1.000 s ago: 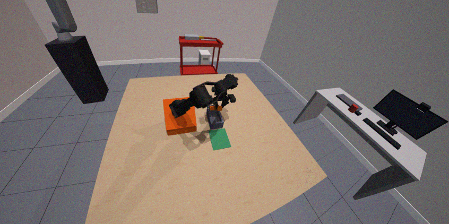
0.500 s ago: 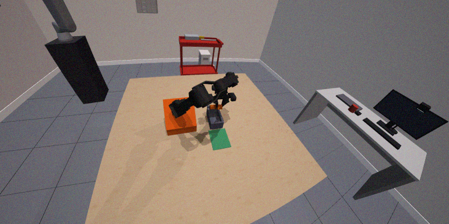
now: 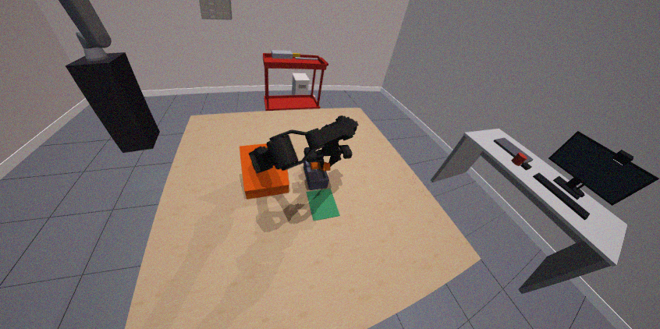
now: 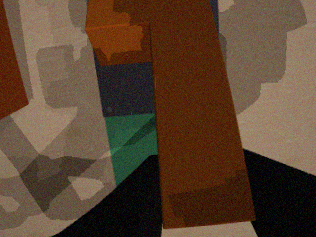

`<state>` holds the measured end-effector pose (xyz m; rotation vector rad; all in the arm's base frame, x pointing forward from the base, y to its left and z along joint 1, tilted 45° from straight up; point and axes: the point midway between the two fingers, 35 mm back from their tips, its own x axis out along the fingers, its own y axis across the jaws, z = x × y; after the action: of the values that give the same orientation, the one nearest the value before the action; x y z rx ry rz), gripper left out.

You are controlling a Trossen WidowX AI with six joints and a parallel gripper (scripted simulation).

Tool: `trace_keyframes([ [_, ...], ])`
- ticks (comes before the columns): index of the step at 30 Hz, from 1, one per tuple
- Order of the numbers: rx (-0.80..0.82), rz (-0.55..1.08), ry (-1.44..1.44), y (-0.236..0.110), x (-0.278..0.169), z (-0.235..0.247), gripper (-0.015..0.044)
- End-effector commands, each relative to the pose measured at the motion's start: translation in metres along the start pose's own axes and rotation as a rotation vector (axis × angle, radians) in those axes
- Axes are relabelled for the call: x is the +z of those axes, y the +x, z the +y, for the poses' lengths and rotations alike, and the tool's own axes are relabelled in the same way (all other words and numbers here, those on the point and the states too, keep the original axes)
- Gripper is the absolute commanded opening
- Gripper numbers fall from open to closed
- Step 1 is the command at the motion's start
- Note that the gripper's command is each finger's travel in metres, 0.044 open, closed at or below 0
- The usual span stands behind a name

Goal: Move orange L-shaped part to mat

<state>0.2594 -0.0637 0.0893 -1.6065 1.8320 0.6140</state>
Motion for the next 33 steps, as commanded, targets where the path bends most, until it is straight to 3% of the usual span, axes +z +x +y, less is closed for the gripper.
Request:
trace_keyframes([
  [1, -0.003, 0.004, -0.005, 0.000, -0.018, 0.002, 0.0000],
  [22, -0.004, 0.008, -0.004, -0.001, -0.108, 0.012, 0.0000],
  [33, -0.004, 0.008, -0.004, 0.006, -0.109, 0.012, 0.0000],
])
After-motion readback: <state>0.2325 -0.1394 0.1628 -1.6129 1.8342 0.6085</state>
